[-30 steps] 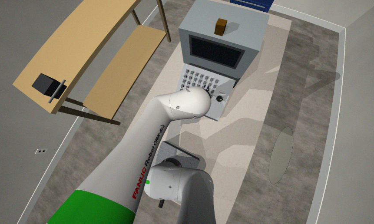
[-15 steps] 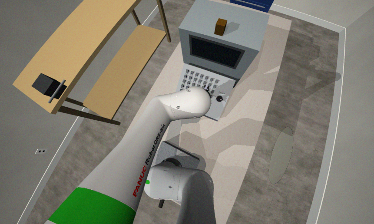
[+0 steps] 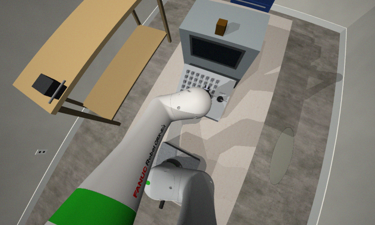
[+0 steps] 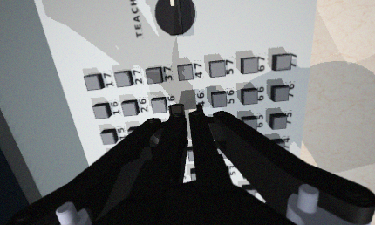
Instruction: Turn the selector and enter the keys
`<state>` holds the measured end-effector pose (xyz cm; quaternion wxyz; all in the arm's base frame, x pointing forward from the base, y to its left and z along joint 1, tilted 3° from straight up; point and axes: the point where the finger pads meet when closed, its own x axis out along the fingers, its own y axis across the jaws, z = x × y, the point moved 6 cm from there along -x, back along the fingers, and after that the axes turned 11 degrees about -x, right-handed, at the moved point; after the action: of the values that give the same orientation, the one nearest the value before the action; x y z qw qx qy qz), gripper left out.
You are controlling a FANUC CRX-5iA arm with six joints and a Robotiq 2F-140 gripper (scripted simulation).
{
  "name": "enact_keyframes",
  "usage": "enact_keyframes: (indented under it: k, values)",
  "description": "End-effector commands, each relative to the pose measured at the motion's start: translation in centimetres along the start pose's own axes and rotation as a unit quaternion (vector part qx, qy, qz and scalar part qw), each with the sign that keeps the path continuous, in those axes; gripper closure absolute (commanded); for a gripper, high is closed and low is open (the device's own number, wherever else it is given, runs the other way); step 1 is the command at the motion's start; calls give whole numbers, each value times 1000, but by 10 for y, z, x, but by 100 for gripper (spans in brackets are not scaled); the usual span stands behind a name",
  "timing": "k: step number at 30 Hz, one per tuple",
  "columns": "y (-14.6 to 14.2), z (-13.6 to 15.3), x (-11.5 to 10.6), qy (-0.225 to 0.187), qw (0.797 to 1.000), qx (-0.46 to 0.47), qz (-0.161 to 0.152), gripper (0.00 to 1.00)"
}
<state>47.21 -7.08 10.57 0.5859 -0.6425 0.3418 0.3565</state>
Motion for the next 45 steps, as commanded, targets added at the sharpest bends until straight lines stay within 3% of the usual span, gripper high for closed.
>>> enact_keyframes:
  k: [1,16,45]
  values:
    - [0,0,0,0,1000,0,0,100]
    - [0,0,-3,0,1000,0,0,100]
    - [0,0,-36,0,1000,0,0,100]
